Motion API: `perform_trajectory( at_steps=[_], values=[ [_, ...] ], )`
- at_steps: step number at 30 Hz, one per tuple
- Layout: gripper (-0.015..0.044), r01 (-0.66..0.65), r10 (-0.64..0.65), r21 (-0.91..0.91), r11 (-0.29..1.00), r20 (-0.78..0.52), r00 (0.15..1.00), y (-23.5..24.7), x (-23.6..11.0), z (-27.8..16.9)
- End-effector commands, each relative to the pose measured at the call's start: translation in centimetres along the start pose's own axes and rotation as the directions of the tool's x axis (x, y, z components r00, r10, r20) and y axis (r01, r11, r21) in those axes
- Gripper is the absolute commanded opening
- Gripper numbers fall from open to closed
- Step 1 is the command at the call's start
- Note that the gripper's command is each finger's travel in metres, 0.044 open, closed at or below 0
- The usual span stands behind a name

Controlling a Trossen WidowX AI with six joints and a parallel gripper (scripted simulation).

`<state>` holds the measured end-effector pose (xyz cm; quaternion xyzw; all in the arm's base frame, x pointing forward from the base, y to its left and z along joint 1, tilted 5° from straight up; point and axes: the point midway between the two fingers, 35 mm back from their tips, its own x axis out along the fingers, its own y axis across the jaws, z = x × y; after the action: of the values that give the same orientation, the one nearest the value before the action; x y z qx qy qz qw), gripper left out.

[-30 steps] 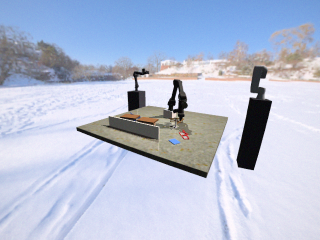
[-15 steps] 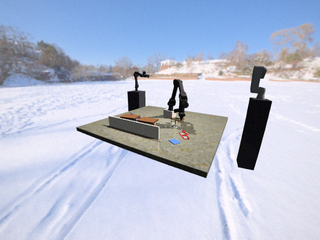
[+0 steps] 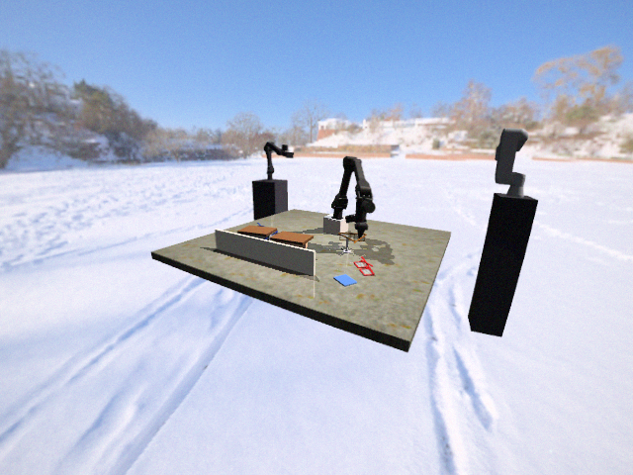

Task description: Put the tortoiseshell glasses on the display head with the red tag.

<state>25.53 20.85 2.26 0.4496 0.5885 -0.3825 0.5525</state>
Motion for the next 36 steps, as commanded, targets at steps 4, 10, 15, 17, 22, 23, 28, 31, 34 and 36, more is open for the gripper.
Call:
perform_trajectory(
  at_steps=[4, 10, 15, 17, 22, 23, 28, 31, 34, 36],
  values=[
    [0.0, 0.003, -0.003, 0.003, 1.0, 0.003, 1.0, -0.5, 0.1, -0.4],
    [0.0, 0.004, -0.004, 0.003, 1.0, 0.003, 1.0, -0.8, 0.1, -0.8],
    [0.0, 0.004, -0.004, 0.003, 1.0, 0.003, 1.0, -1.0, 0.1, -1.1],
    [0.0, 0.004, -0.004, 0.003, 1.0, 0.003, 1.0, -1.1, 0.1, -1.2],
    [0.0, 0.004, -0.004, 0.004, 1.0, 0.002, 1.0, -1.3, 0.1, -1.6],
    [0.0, 0.004, -0.004, 0.004, 1.0, 0.002, 1.0, -1.3, 0.1, -1.6],
    [0.0, 0.004, -0.004, 0.004, 1.0, 0.002, 1.0, -1.4, 0.1, -2.0],
    [0.0, 0.004, -0.004, 0.004, 1.0, 0.002, 1.0, -1.5, 0.1, -2.2],
    [0.0, 0.004, -0.004, 0.004, 1.0, 0.002, 1.0, -1.6, 0.1, -2.4],
    [0.0, 0.004, -0.004, 0.004, 1.0, 0.001, 1.0, -1.6, 0.1, -2.5]
  ],
)
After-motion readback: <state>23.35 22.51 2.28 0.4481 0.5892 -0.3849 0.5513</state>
